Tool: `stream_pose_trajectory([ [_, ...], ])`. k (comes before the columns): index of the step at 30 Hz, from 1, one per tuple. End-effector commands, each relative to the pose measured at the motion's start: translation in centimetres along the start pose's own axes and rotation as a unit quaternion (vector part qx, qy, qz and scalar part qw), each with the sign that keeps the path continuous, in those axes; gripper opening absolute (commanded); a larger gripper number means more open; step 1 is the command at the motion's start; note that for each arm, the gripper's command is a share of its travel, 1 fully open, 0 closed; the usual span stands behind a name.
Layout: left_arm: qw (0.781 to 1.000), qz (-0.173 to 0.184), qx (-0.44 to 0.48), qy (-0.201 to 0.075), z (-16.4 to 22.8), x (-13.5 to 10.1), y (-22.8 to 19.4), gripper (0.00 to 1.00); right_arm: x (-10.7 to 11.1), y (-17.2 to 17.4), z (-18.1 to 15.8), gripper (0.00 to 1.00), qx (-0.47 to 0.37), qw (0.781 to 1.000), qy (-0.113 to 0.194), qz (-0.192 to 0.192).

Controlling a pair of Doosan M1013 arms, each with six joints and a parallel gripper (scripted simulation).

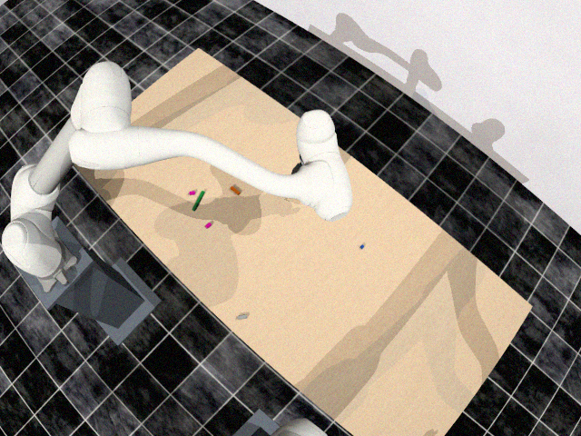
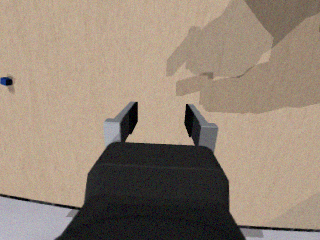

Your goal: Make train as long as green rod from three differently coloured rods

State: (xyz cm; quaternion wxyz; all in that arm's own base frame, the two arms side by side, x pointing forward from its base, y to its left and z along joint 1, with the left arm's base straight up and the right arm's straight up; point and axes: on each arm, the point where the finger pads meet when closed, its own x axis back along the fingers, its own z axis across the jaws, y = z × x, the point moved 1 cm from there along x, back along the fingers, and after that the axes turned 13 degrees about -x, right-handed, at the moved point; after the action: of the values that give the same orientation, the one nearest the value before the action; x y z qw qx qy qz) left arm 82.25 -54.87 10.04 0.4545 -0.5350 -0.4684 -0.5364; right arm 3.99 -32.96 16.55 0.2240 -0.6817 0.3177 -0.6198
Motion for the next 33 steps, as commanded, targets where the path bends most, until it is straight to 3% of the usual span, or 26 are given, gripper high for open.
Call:
stream_pose_trajectory([
  [1, 0.997, 0.007, 0.072, 0.008, -4.1, -0.2, 1.0, 1.0, 0.0, -0.1, 0.2, 1.0, 0.0, 1.0, 0.006, -0.002],
  [6, 0.993, 0.007, 0.115, 0.009, -6.5, -0.3, 1.6, 1.0, 0.0, -0.1, 0.2, 1.0, 0.0, 1.0, 0.006, -0.002],
  [7, 0.988, 0.006, 0.153, 0.009, -8.6, -0.4, 1.9, 1.0, 0.0, -0.1, 0.2, 1.0, 0.0, 1.0, 0.006, -0.002],
  [20, 0.942, 0.005, 0.335, 0.009, -18.6, -1.2, 2.8, 1.0, 0.0, -0.1, 0.2, 1.0, 0.0, 1.0, 0.006, -0.002],
  [33, 0.936, 0.005, 0.352, 0.009, -19.4, -1.2, 2.8, 1.0, 0.0, -0.1, 0.2, 1.0, 0.0, 1.0, 0.006, -0.002],
])
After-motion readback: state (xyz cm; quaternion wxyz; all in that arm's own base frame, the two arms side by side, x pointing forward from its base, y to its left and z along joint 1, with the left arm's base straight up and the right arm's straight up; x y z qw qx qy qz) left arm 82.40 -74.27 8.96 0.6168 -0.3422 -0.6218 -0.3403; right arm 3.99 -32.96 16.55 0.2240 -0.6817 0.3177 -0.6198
